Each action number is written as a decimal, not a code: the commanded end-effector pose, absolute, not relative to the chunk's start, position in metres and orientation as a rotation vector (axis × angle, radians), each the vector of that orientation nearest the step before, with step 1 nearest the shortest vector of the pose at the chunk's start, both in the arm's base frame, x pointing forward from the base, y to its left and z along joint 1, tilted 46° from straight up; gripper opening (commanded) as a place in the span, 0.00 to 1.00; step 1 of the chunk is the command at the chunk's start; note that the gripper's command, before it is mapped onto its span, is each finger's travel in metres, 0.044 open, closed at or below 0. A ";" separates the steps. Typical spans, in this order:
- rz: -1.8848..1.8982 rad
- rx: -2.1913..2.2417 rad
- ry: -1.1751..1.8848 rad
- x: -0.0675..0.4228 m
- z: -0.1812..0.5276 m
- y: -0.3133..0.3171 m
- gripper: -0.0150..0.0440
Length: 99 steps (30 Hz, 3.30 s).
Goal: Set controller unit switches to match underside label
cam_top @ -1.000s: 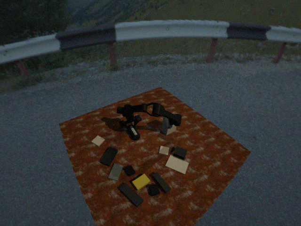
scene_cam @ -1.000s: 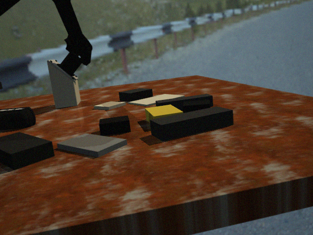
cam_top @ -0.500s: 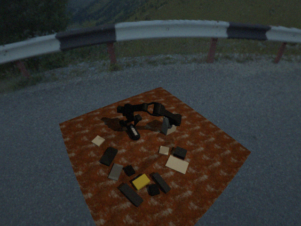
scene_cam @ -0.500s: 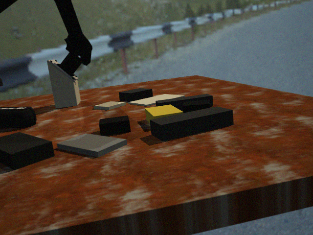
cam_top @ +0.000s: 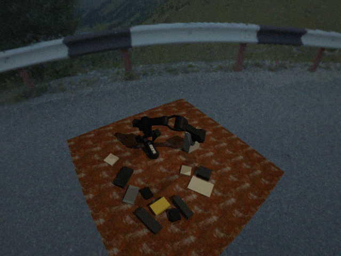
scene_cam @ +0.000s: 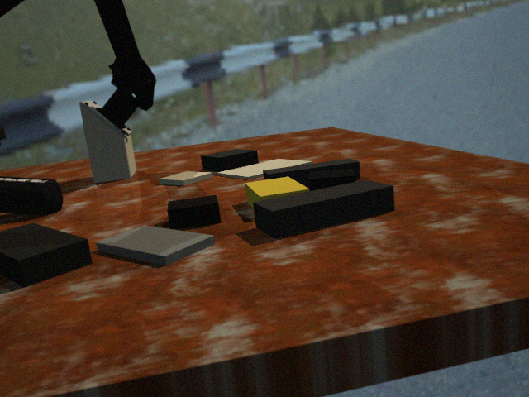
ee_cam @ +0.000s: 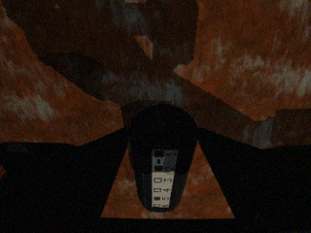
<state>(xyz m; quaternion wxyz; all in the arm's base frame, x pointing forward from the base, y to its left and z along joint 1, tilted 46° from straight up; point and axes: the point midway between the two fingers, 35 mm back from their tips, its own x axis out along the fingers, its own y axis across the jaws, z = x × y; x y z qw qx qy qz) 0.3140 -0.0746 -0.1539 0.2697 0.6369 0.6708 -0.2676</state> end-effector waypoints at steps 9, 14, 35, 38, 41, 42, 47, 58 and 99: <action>-0.714 1.716 1.800 0.316 -0.140 -0.080 0.82; -0.714 1.716 1.800 0.316 -0.136 -0.081 0.82; -0.715 1.716 1.800 0.317 -0.119 -0.084 0.82; -0.715 1.716 1.800 0.317 -0.117 -0.084 0.82; -0.715 1.716 1.800 0.317 -0.114 -0.084 0.82; -0.715 1.716 1.800 0.317 -0.114 -0.084 0.82; -0.715 1.716 1.801 0.317 -0.110 -0.085 0.82; -0.715 1.716 1.801 0.317 -0.101 -0.085 0.82; -0.715 1.717 1.802 0.317 -0.068 -0.079 0.82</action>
